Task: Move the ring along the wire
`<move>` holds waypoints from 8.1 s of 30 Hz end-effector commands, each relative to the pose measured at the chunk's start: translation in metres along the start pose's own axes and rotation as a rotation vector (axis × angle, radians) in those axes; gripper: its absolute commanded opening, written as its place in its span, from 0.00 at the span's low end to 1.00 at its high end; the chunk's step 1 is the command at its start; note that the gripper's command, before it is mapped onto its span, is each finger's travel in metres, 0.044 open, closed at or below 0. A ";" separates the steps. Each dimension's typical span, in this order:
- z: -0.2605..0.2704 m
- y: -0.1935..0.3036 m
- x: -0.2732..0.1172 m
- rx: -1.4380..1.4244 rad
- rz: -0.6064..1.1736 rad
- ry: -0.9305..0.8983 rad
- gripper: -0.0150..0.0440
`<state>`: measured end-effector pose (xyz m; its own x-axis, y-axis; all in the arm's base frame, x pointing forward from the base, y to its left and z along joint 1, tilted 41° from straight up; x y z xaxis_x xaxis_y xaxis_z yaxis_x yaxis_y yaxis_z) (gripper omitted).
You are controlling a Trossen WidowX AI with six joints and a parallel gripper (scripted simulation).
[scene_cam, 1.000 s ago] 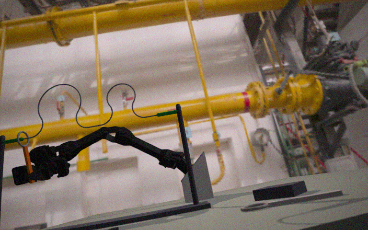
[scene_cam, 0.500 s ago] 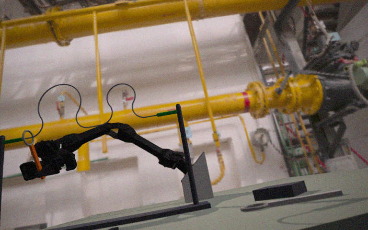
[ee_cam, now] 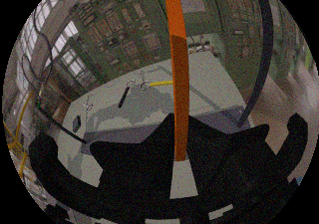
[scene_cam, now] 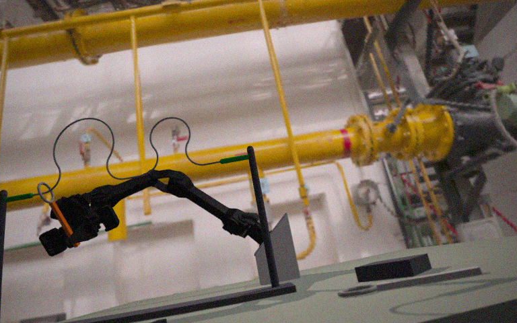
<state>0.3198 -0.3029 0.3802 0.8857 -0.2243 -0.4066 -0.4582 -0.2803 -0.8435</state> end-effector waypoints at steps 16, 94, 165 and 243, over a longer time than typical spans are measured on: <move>0.058 -0.002 -0.004 0.373 0.016 -0.215 0.00; 0.150 -0.123 -0.079 1.401 0.069 -0.796 0.00; 0.139 -0.111 -0.071 0.558 0.029 -0.314 0.00; 0.117 -0.111 -0.069 -0.355 -0.030 0.210 0.00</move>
<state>0.3184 -0.1468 0.4604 0.8828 -0.3715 -0.2873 -0.4594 -0.5559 -0.6928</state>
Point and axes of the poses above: the point midway between the two fingers, 35 mm back from their tips, its own x axis out along the fingers, its own z axis across the jaws, y = z × x, the point moved 2 cm from there along -x, back along the fingers, and after that the axes turned 8 degrees about x, right-handed, at the moved point
